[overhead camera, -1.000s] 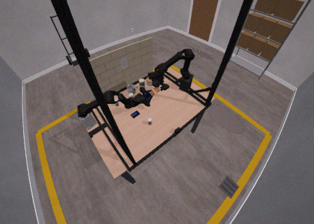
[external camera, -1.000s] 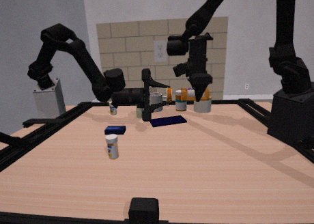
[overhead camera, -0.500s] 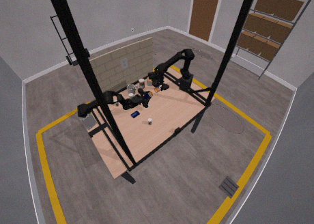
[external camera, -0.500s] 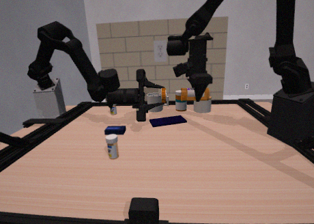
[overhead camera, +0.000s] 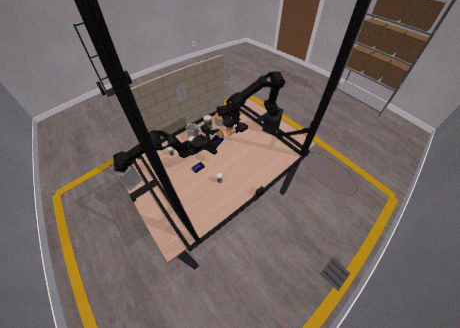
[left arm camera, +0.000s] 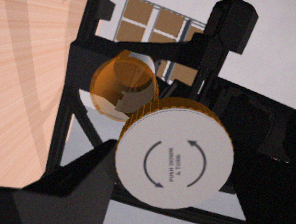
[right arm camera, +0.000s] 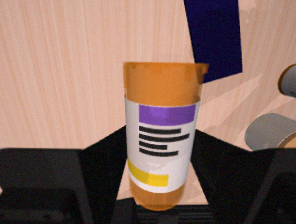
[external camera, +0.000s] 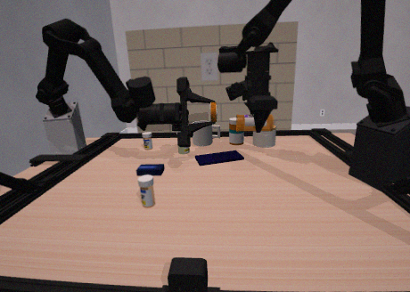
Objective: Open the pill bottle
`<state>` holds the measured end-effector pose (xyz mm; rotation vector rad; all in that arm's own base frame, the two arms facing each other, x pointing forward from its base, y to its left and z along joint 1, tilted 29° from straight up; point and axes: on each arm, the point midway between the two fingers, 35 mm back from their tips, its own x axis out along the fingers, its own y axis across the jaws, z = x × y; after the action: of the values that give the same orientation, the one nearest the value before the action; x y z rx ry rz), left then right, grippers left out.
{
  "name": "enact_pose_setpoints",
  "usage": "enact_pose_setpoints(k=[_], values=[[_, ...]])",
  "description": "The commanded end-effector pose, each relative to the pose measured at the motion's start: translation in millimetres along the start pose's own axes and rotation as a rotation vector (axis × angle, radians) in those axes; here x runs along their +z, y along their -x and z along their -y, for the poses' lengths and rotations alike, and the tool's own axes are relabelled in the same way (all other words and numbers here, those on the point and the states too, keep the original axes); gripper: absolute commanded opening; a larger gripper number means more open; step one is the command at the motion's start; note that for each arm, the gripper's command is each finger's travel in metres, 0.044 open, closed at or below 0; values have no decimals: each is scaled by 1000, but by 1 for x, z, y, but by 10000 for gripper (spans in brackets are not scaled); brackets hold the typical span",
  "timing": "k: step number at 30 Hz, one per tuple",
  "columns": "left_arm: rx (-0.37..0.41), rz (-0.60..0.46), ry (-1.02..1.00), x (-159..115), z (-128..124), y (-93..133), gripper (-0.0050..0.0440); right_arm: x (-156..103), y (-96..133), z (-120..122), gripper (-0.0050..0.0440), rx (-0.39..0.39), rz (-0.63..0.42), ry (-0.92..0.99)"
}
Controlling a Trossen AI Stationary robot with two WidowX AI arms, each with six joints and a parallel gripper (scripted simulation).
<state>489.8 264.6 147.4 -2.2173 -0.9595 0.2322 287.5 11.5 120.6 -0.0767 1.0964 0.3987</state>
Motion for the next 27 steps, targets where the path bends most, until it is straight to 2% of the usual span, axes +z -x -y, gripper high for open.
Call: enact_pose_setpoints(k=[1,6,27], values=[[0,-1,6,-5,15,2,0,0,1,0,0,-4,2,3],[-2,-2,8,-9,27,3,0,0,1,0,0,-4,2,3],[-2,-2,8,-9,27,3,0,0,1,0,0,-4,2,3]])
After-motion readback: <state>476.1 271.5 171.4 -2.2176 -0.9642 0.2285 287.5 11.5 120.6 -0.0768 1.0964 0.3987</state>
